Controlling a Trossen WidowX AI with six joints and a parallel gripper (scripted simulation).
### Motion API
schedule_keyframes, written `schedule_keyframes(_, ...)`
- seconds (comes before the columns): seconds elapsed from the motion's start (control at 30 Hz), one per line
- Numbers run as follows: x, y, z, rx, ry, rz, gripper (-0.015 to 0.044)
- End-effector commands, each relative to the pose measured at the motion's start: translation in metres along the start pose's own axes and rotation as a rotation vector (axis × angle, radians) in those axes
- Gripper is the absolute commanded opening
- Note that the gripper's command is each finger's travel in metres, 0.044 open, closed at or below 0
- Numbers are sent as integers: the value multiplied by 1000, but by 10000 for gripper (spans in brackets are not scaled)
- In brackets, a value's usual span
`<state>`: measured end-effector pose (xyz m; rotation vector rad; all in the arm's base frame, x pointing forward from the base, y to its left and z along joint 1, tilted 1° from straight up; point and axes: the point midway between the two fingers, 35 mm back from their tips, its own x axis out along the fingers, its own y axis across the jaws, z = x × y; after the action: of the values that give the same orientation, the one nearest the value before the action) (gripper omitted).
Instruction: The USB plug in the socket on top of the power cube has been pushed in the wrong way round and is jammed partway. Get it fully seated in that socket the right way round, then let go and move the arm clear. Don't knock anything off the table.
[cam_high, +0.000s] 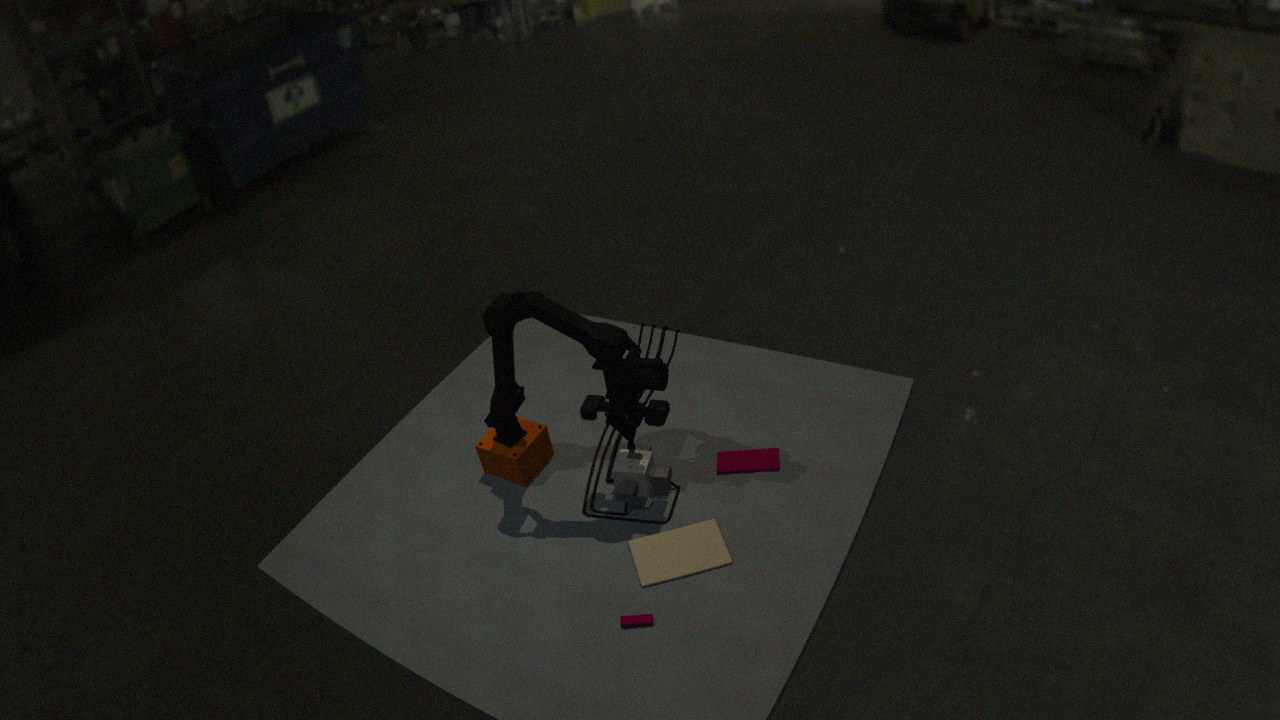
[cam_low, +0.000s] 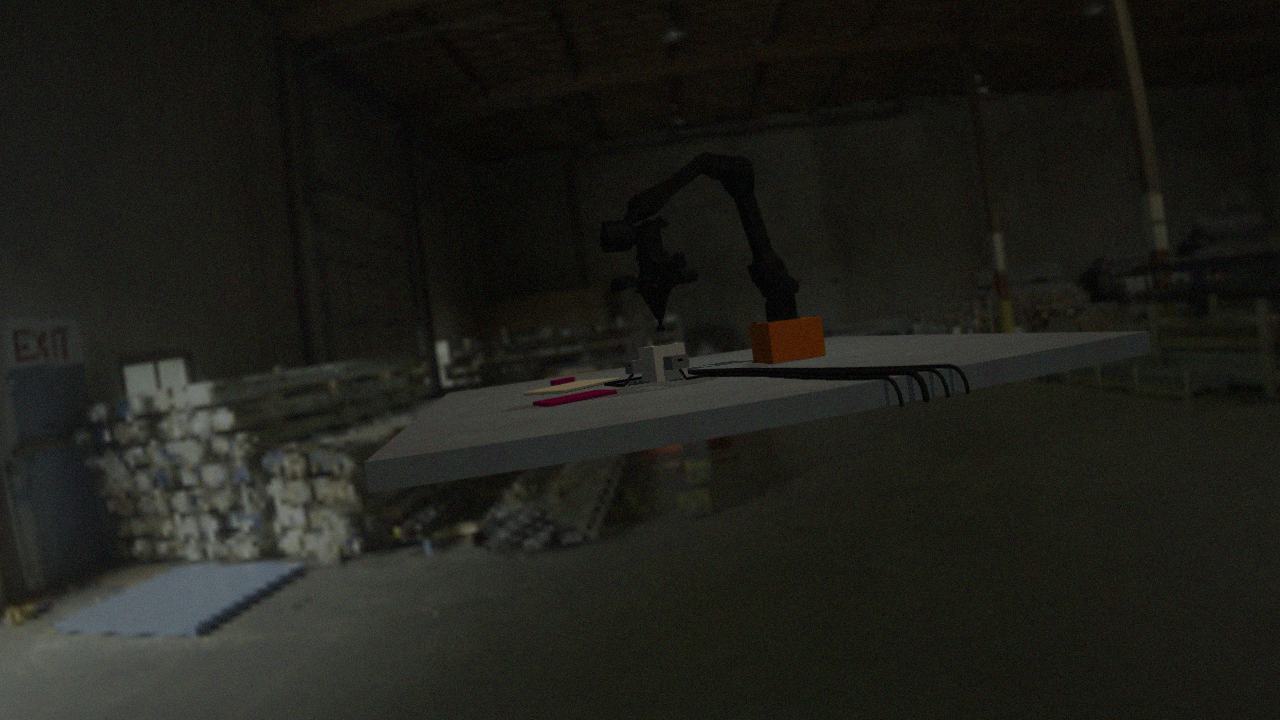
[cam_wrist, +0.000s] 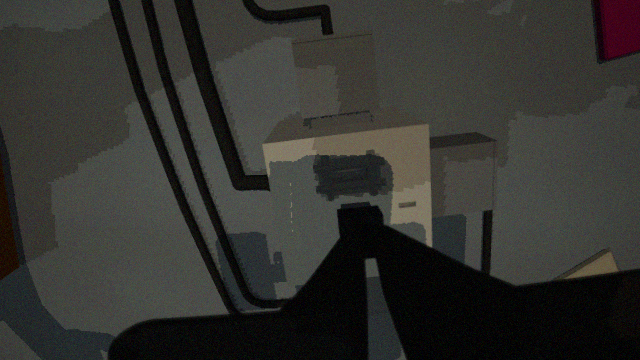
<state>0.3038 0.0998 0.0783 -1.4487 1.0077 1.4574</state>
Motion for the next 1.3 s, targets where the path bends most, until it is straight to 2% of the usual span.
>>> schedule_keyframes(0.0,1,0,1,-7,-7,-2,0)
schedule_keyframes(1.27,5,0,3,-15,-30,-2,0)
